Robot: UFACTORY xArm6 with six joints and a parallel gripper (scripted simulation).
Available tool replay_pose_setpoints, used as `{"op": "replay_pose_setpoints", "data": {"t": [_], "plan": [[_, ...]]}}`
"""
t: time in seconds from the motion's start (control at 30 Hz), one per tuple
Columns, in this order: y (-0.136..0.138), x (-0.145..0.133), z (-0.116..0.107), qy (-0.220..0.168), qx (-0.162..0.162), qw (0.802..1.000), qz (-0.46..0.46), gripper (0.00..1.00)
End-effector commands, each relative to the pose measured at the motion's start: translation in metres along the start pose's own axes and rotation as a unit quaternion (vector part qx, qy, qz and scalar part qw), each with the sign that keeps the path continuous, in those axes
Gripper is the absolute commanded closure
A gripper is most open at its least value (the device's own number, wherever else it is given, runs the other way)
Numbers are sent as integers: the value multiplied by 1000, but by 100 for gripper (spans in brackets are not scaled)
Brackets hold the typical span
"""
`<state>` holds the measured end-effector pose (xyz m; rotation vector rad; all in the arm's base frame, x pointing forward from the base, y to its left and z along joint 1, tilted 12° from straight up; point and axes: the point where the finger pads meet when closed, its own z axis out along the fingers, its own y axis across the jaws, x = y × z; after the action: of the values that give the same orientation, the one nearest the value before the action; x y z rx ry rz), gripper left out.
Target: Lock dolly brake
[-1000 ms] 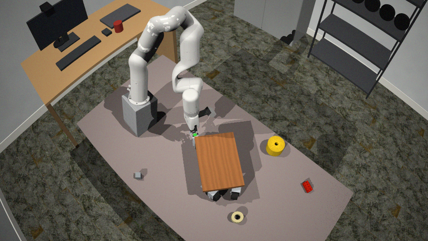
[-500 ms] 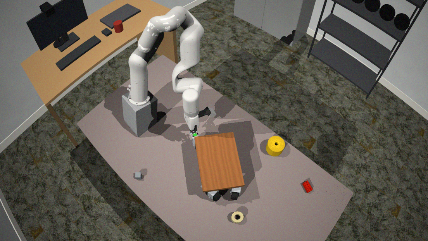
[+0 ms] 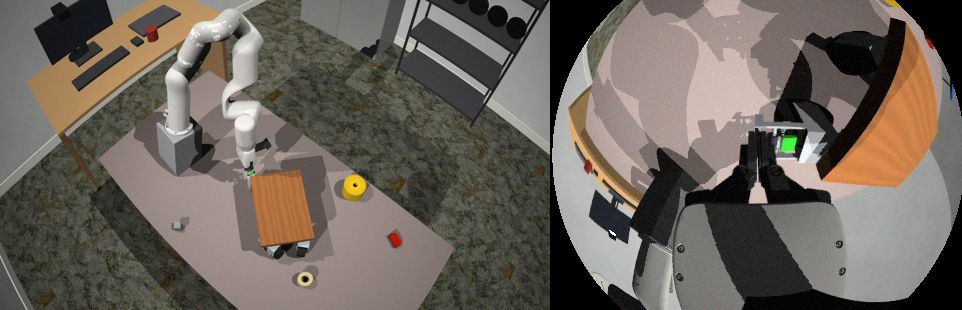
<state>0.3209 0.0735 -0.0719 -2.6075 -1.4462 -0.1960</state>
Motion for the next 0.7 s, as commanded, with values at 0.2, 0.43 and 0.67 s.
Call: {"op": "replay_pose_setpoints", "data": {"t": [0.2, 0.43, 0.67], "plan": [[1, 1, 4, 1, -1, 1000, 0, 100], [1, 1, 7, 1, -1, 1000, 0, 100], [1, 1, 7, 1, -1, 1000, 0, 100]]}}
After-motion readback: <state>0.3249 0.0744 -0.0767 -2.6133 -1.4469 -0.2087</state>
